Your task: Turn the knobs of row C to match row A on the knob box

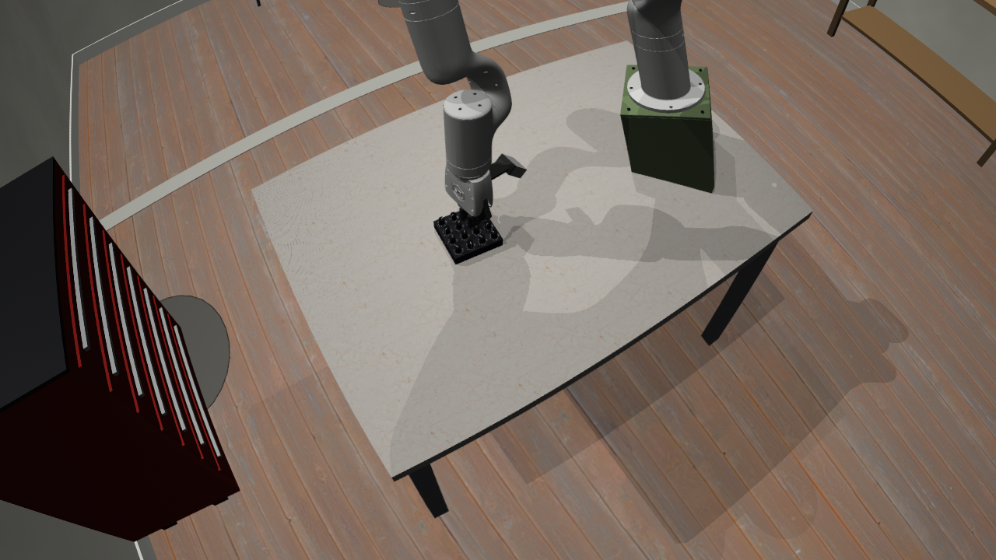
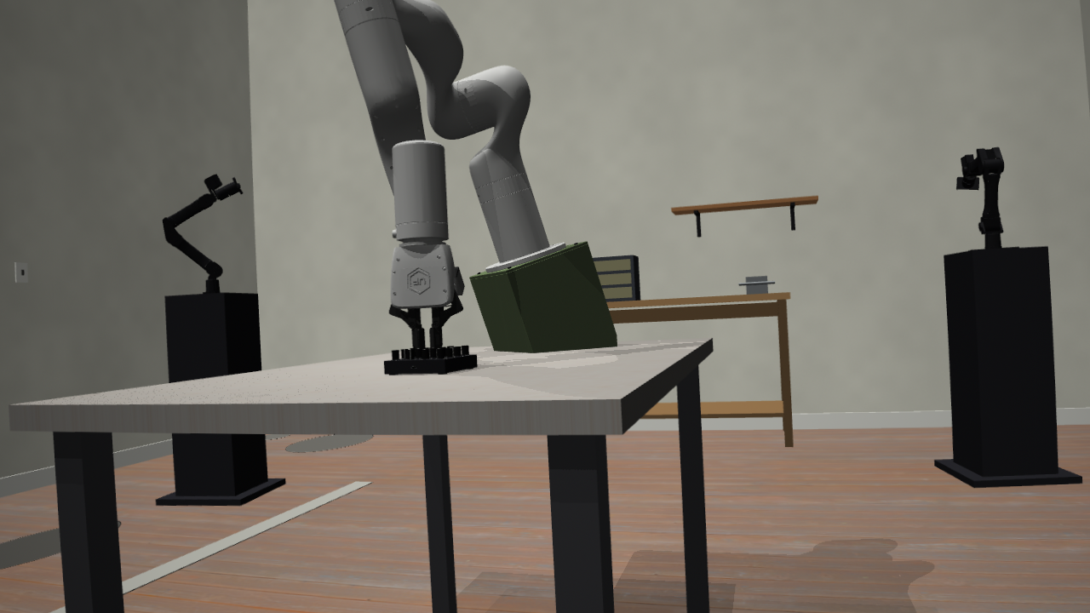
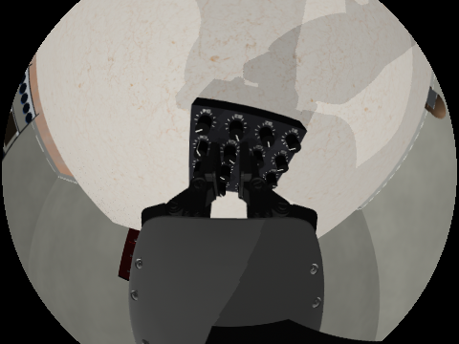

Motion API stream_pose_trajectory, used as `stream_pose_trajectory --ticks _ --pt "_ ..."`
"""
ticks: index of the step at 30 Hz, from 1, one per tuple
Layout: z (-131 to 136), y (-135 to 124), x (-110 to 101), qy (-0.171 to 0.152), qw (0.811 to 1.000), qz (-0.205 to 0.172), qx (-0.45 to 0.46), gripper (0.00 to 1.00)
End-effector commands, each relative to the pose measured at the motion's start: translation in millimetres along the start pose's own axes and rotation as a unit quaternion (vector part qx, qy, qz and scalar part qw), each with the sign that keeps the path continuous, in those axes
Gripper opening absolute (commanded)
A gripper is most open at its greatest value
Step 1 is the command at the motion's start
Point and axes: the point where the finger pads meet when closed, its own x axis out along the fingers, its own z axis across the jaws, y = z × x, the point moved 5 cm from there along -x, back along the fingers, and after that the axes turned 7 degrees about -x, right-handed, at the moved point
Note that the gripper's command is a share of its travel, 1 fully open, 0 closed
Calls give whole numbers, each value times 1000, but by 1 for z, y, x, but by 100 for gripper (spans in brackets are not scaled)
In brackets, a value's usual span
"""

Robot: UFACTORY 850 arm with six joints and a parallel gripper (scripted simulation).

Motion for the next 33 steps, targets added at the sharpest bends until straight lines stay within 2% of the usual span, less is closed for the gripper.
stream_pose_trajectory --ticks 1,29,30,33 --pt "0 -1 0 0 1000 -1 0 19" --pt "0 -1 0 0 1000 -1 0 19" --pt "0 -1 0 0 1000 -1 0 8" --pt "0 -1 0 0 1000 -1 0 8"
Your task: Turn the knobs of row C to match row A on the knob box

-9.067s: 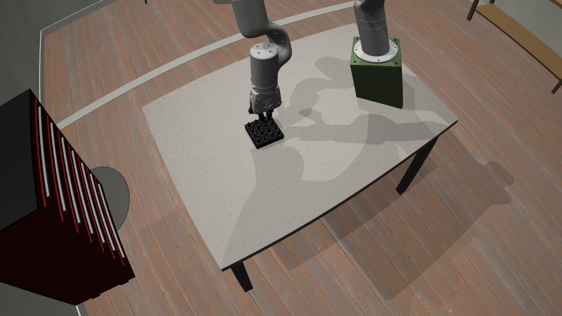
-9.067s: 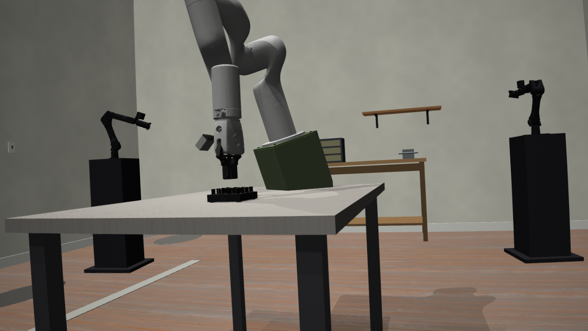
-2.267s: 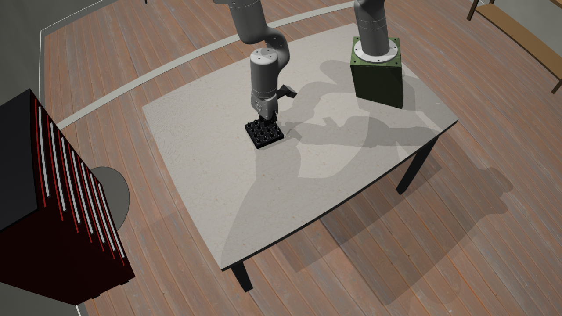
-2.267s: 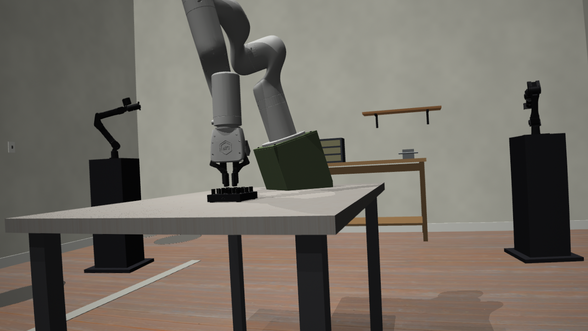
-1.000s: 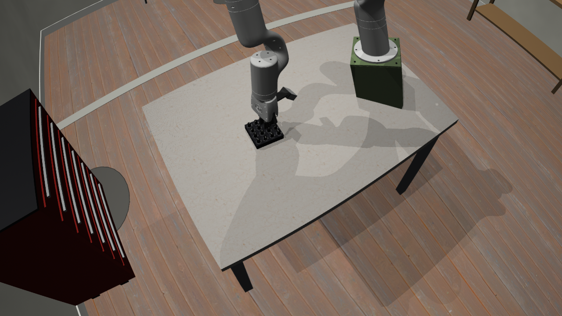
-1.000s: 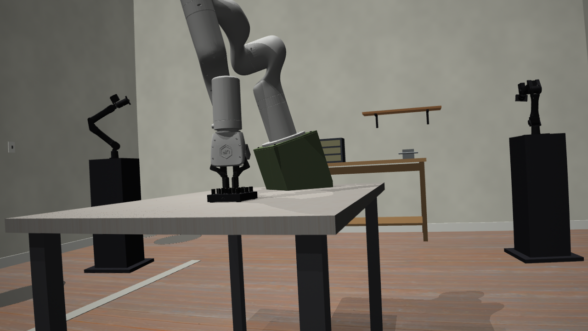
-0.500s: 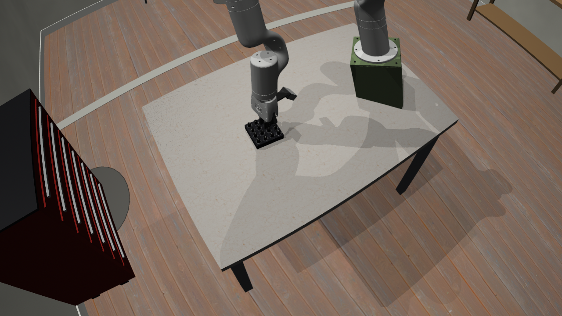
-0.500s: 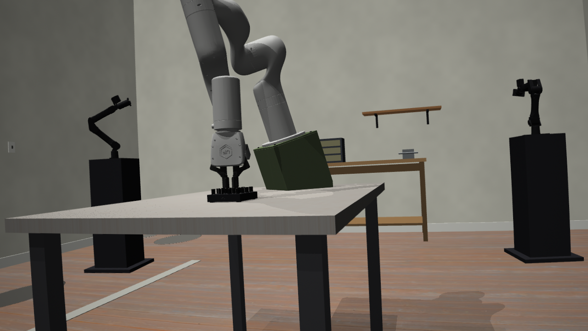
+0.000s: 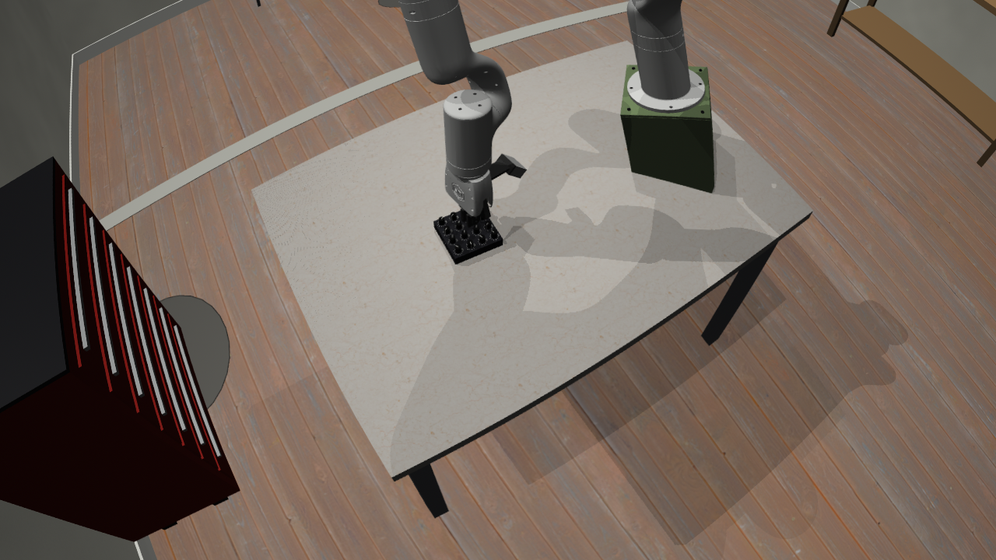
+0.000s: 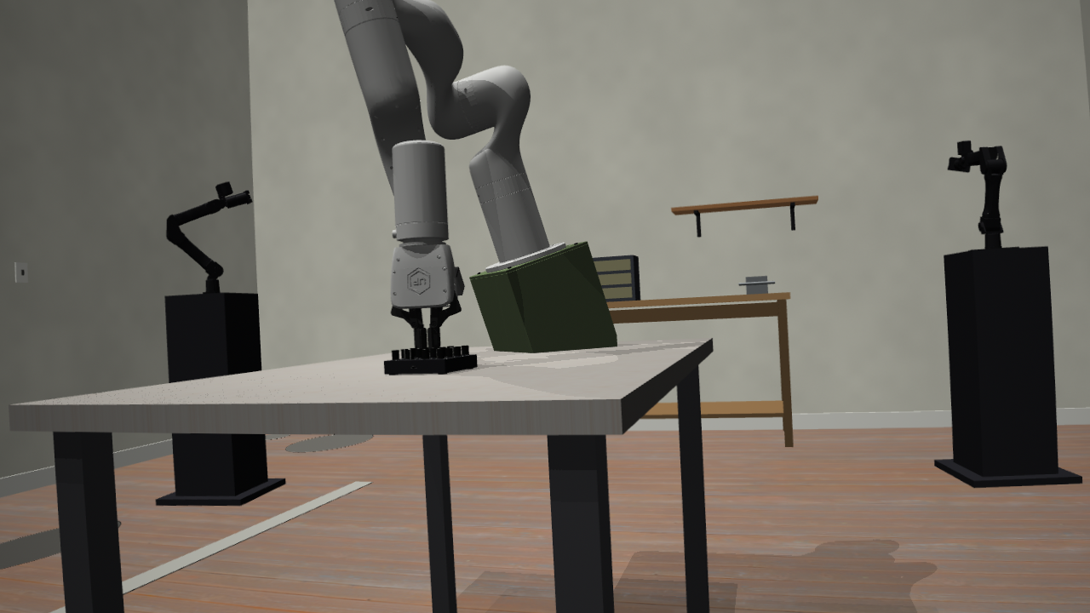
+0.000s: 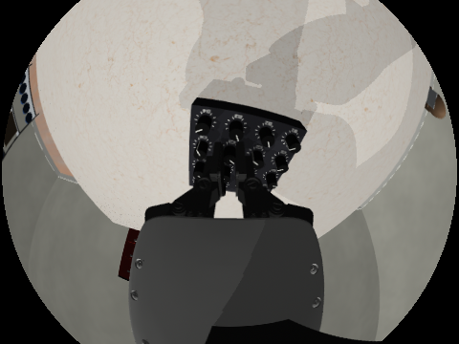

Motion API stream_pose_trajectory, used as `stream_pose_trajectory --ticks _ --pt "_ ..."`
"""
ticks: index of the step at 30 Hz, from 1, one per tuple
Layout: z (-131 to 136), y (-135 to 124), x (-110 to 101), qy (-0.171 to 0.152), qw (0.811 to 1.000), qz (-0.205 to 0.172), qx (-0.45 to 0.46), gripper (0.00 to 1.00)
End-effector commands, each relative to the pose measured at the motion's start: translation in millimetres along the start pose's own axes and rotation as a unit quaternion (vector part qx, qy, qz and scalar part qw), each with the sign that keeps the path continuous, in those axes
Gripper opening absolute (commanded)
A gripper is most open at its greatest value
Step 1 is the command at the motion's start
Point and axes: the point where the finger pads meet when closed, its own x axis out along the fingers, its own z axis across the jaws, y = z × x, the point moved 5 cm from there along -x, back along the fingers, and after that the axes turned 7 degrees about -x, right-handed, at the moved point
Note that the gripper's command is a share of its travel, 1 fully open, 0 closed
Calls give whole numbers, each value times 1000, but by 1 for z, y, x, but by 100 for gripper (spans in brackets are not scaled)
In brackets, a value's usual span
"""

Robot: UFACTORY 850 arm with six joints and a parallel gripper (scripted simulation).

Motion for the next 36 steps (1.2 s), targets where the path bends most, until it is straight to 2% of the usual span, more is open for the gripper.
stream_pose_trajectory --ticks 1,29,36 --pt "0 -1 0 0 1000 -1 0 8" --pt "0 -1 0 0 1000 -1 1 8" --pt "0 -1 0 0 999 -1 34 8"
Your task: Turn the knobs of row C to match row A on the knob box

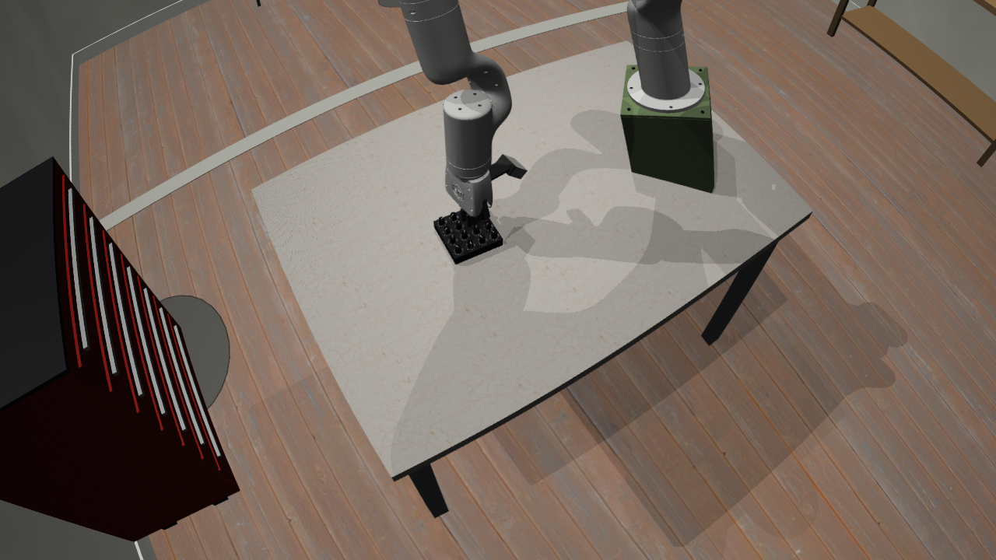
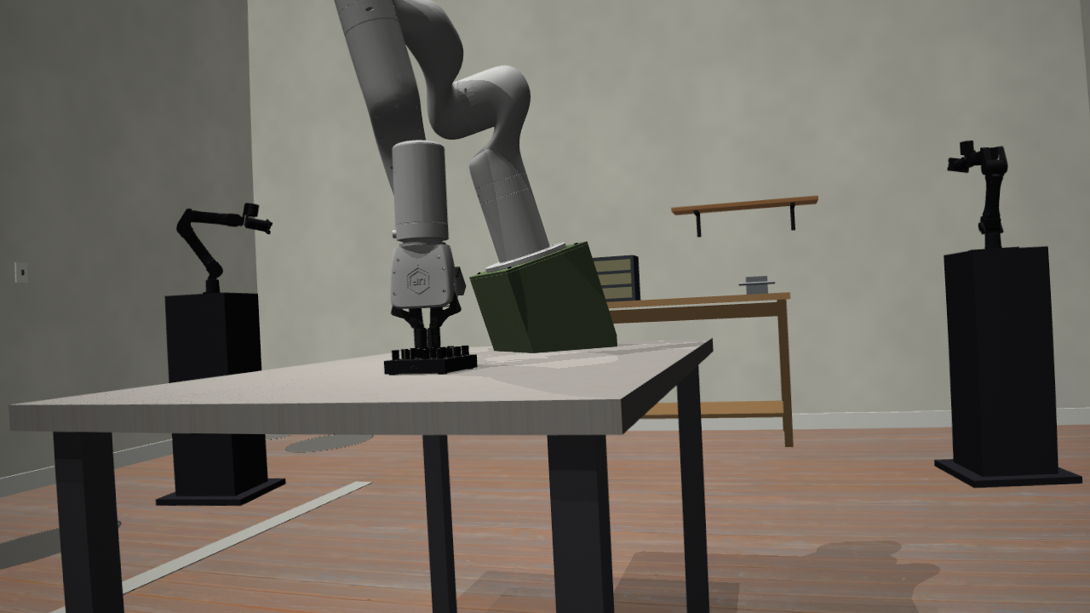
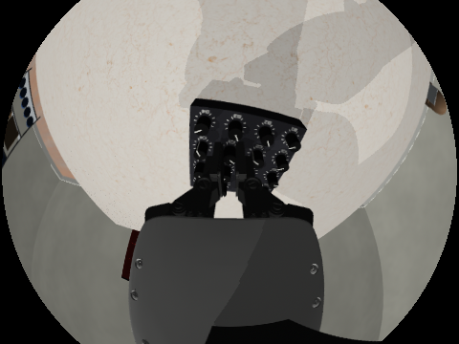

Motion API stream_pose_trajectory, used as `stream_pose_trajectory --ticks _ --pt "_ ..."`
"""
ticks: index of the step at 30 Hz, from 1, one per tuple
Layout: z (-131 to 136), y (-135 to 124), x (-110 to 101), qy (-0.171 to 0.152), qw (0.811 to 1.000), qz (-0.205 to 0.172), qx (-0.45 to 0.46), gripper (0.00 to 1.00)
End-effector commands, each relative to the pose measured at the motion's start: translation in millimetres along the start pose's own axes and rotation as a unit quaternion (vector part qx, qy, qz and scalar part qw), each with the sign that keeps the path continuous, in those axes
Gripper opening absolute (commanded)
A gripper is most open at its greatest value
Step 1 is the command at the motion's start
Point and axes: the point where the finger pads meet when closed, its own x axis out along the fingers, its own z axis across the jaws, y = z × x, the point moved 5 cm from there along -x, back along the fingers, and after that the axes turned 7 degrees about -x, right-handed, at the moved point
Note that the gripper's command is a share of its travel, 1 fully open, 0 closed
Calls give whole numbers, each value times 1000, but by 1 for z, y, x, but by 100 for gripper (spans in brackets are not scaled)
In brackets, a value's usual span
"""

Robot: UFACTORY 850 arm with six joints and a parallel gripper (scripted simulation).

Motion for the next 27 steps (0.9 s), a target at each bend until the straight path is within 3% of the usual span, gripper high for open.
stream_pose_trajectory --ticks 1,17,27 --pt "0 -1 0 0 999 -1 32 8" --pt "0 -1 0 0 981 -1 193 8" --pt "0 -1 0 0 978 -1 210 8"
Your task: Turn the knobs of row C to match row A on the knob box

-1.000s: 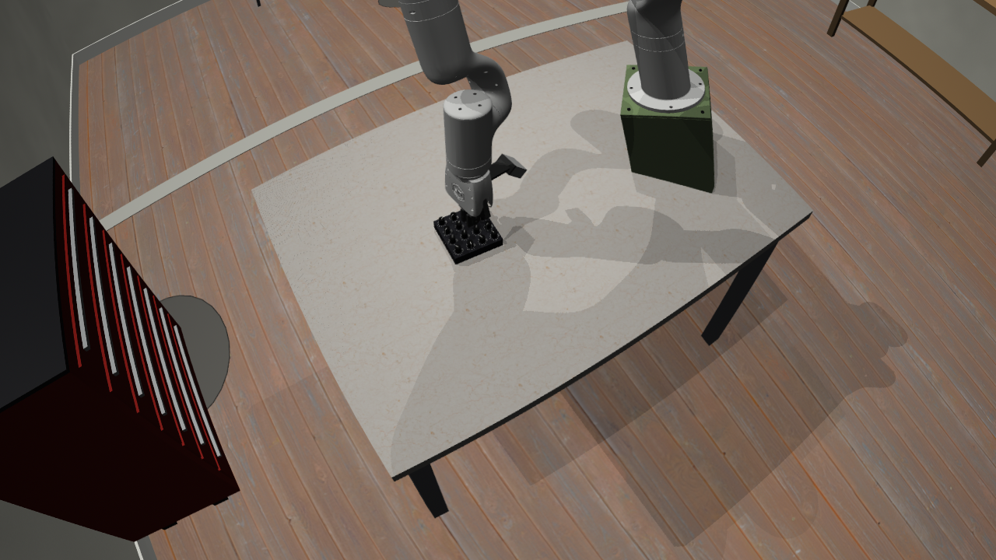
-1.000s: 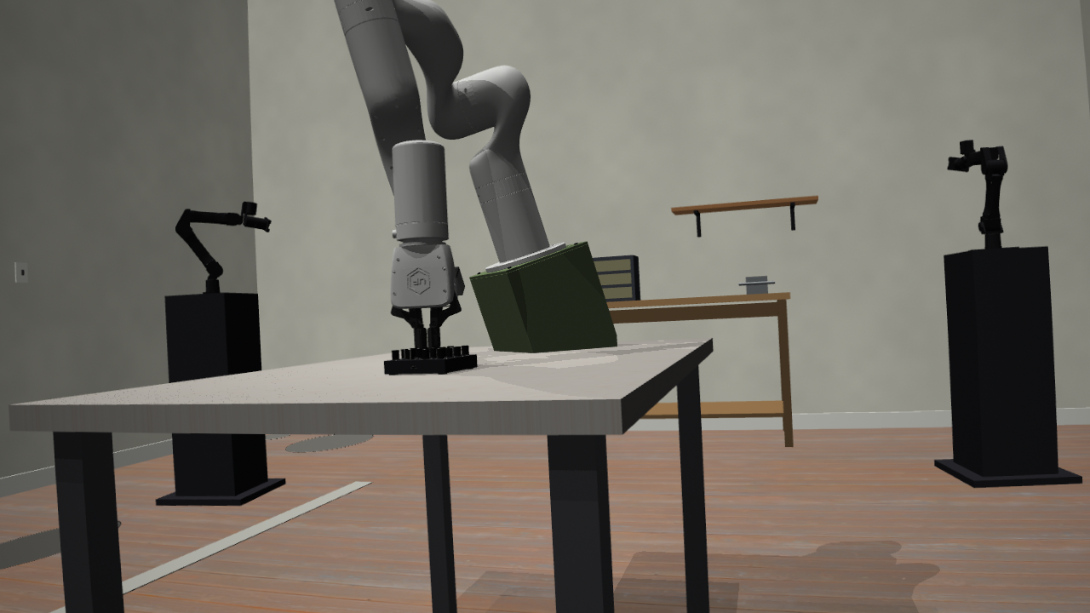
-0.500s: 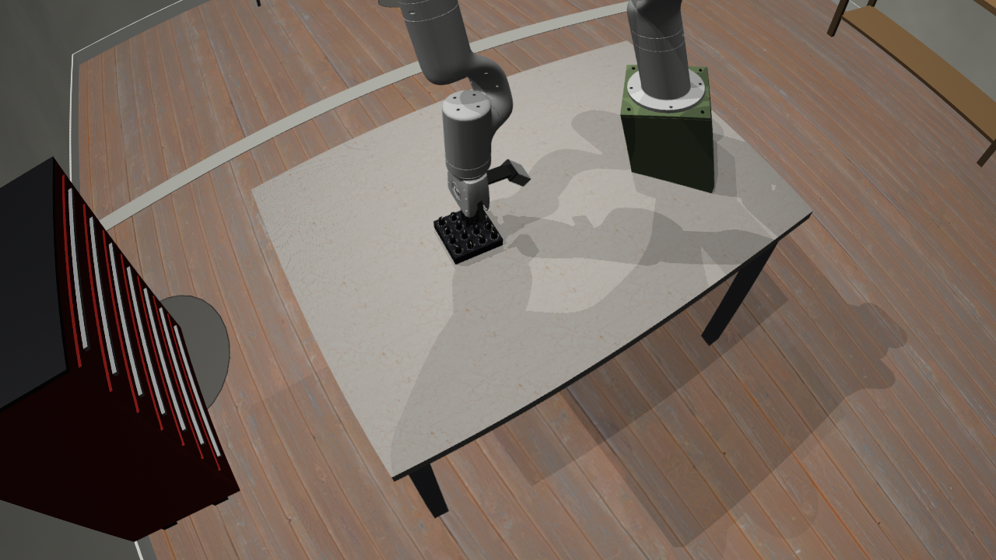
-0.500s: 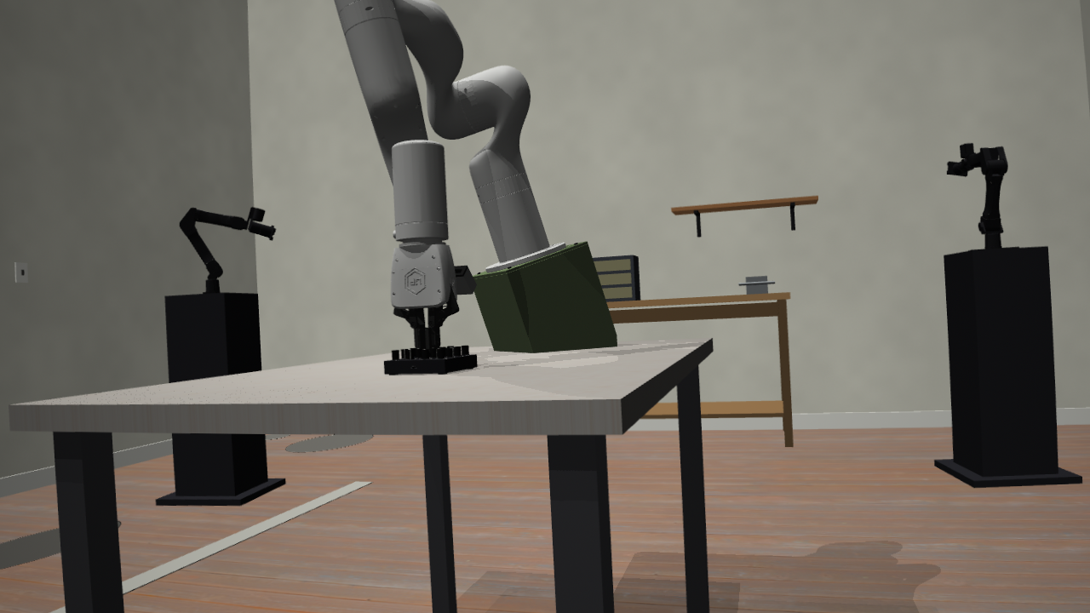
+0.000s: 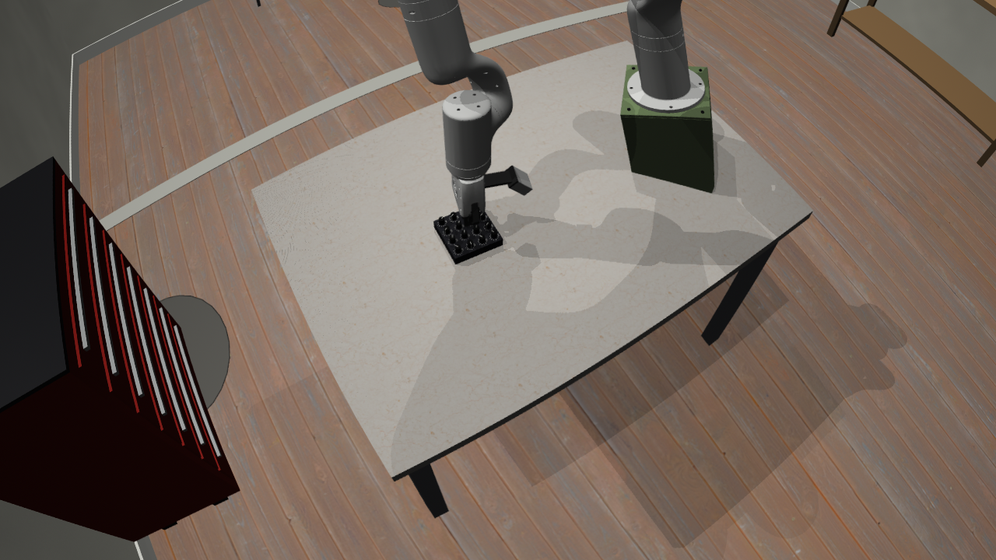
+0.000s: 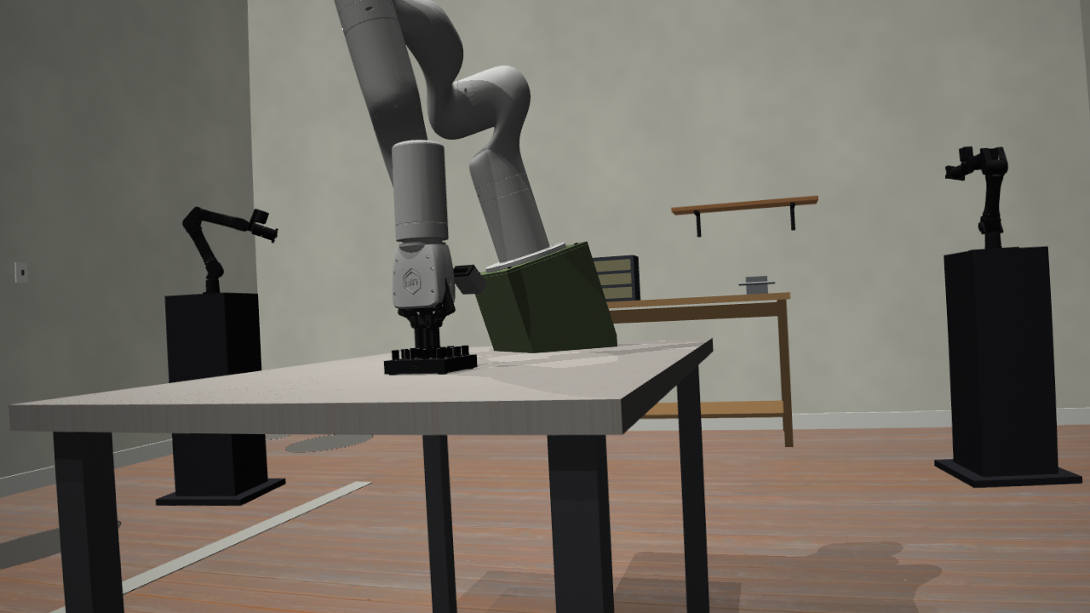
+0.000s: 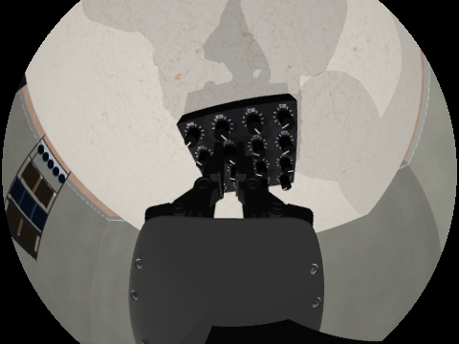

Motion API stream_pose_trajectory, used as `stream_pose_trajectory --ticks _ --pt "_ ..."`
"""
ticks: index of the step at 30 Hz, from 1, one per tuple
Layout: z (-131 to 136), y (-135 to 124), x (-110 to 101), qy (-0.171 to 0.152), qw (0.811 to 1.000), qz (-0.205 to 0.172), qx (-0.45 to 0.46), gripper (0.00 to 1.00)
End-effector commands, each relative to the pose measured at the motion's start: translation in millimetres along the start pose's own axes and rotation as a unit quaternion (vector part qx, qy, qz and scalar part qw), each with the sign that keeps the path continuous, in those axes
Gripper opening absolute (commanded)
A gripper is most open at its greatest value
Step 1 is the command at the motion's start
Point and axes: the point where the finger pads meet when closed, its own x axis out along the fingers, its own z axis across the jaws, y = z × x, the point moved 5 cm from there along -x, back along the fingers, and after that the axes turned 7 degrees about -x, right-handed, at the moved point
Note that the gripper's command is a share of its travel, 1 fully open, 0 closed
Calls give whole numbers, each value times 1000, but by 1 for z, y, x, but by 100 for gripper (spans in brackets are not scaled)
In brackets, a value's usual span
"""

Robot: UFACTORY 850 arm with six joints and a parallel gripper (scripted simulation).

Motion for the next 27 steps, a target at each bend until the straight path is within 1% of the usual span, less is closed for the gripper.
stream_pose_trajectory --ticks 1,8,9,27 --pt "0 0 0 -2 1000 -4 3 8" --pt "0 0 0 -2 1000 -4 3 8" --pt "0 0 0 -2 1000 -4 3 19" --pt "0 0 0 -2 1000 -4 3 19"
